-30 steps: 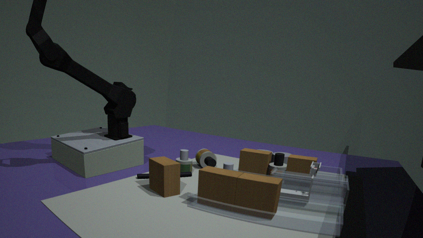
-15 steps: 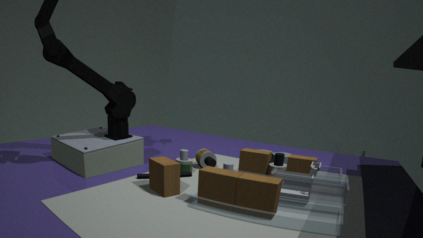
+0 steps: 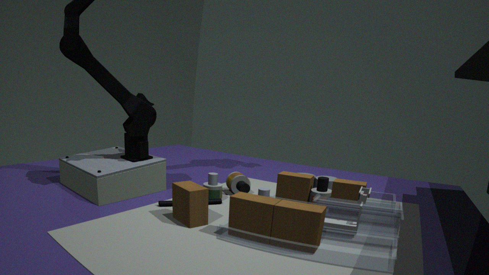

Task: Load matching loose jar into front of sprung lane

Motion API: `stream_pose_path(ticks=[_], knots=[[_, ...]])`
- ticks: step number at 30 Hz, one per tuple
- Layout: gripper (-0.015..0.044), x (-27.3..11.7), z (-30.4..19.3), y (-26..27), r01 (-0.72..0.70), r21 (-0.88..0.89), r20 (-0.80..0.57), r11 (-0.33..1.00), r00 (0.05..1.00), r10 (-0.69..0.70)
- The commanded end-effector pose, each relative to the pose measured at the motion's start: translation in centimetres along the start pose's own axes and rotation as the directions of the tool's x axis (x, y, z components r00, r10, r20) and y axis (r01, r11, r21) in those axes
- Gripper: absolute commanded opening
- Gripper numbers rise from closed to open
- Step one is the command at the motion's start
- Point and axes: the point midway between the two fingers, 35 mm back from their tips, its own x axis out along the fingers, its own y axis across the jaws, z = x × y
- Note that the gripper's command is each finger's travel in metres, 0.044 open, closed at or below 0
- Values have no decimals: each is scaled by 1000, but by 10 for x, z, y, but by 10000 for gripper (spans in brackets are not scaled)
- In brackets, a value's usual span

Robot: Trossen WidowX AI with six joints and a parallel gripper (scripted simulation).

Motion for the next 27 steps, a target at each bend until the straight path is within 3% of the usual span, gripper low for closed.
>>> stream_pose_path(ticks=[1, 8, 15, 20, 27], knots=[[440, -2, -45, -58, 66, -260, -110, 963, 989, -97], [440, -17, -87, -170, 129, -639, -209, 759, 920, -332], [440, -45, -87, -285, 118, -890, -189, 439, 783, -593], [440, -75, -64, -361, 69, -979, -106, 194, 642, -760], [440, -135, -13, -451, -12, -997, 73, -83, 358, -931]])
